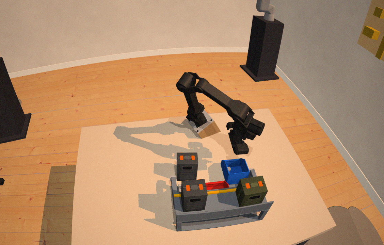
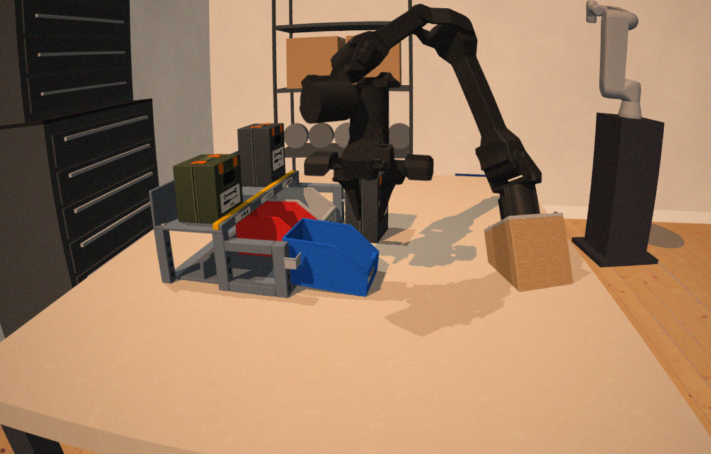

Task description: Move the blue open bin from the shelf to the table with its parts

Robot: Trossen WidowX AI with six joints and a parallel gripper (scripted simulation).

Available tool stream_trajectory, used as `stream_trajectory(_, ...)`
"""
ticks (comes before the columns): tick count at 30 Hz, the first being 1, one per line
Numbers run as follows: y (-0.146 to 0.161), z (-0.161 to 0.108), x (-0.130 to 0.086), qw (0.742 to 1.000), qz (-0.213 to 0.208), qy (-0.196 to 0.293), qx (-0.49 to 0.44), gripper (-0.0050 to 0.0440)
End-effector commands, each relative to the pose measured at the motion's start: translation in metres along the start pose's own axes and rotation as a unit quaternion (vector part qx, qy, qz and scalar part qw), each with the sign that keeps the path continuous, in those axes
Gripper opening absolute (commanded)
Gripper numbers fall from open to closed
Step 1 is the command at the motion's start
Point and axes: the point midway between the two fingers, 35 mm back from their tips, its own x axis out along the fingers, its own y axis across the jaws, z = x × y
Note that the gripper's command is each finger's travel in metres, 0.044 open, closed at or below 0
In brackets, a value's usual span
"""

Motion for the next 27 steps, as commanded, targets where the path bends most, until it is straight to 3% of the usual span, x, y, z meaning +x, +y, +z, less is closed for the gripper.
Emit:
stream_trajectory(1,-0.0017,0.0004,-0.0001,1.000,-0.004,-0.006,0.002,0.0150)
stream_trajectory(27,-0.0009,0.0004,0.0059,1.000,-0.003,-0.006,0.001,0.0150)
